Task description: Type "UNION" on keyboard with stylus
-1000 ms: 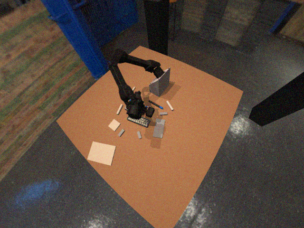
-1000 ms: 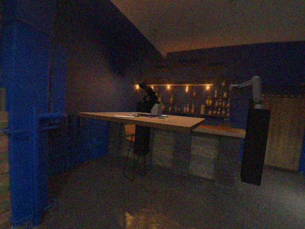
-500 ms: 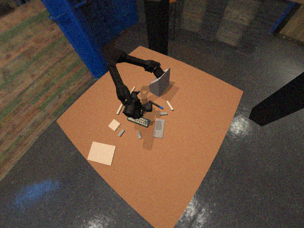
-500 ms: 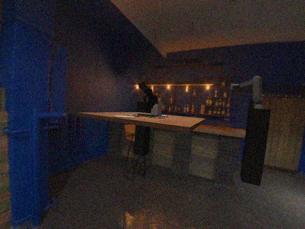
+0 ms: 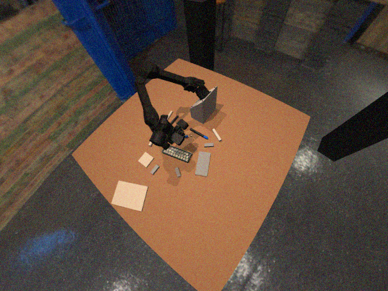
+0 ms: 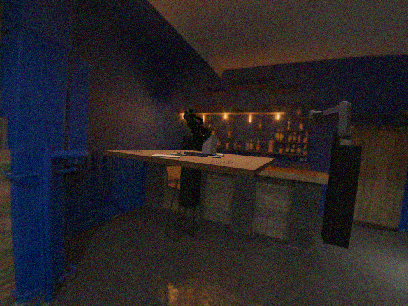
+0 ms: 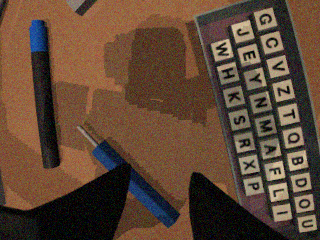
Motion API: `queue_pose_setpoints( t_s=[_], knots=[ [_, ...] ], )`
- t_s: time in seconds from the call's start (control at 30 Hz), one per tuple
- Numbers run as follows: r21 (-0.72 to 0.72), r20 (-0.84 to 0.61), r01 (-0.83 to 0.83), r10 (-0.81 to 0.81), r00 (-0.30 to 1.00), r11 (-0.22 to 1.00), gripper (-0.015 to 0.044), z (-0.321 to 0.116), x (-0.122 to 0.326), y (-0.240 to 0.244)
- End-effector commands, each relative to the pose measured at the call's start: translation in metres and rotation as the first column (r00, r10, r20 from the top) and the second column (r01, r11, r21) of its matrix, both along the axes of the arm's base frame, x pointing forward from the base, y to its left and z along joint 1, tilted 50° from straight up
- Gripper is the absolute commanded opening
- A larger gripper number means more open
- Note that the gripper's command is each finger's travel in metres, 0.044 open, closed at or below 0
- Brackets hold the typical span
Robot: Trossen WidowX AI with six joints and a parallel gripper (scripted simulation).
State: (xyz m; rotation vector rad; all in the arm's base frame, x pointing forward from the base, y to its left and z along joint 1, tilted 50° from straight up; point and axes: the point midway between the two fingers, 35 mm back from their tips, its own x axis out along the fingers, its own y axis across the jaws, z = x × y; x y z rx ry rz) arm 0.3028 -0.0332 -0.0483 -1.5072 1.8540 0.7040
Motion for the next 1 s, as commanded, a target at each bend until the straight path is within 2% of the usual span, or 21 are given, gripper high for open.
queue_pose_setpoints(
  t_s=[0.0,0.17,0.97],
  knots=[
    [0.393,-0.415,-0.358,0.510,0.753,0.847,0.0150,0.0101,-0.0391,-0.0284],
    [0.527,-0.439,-0.433,0.671,0.598,0.731,0.0150,0.0133,-0.0463,-0.0336],
    [0.531,-0.439,-0.435,0.675,0.593,0.728,0.0150,0.0101,-0.0463,-0.0378]
  ],
)
